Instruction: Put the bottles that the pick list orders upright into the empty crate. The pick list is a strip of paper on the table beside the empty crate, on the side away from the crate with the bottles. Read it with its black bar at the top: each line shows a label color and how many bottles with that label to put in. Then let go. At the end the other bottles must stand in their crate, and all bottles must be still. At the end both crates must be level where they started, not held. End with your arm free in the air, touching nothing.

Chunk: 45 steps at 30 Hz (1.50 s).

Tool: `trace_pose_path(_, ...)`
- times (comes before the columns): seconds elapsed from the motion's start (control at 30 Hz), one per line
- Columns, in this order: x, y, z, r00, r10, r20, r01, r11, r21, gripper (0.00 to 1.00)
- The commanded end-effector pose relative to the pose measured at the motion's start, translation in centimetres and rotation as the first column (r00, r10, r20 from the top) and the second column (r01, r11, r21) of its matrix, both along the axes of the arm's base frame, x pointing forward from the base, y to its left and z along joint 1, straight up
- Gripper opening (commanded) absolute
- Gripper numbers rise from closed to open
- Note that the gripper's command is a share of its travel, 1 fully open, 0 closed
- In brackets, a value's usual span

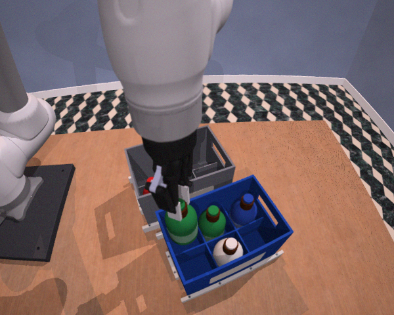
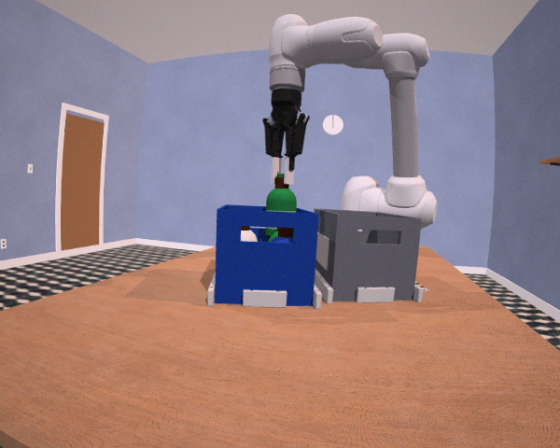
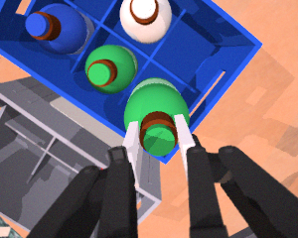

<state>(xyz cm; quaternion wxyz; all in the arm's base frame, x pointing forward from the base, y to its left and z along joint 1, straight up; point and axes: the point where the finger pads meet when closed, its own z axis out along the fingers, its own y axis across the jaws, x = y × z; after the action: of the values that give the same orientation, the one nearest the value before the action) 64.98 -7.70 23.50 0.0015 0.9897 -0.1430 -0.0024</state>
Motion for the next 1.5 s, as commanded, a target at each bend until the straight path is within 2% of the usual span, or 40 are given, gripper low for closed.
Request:
trace_pose_path(0.0, 0.0, 0.0, 0.4, 1.0, 0.0, 0.0, 0.0, 1.0, 0.0, 0.0)
trace_pose_path(1.47, 0.0, 0.0, 6.9, 1.0, 0.0, 0.0, 0.0, 1.0, 0.0, 0.0)
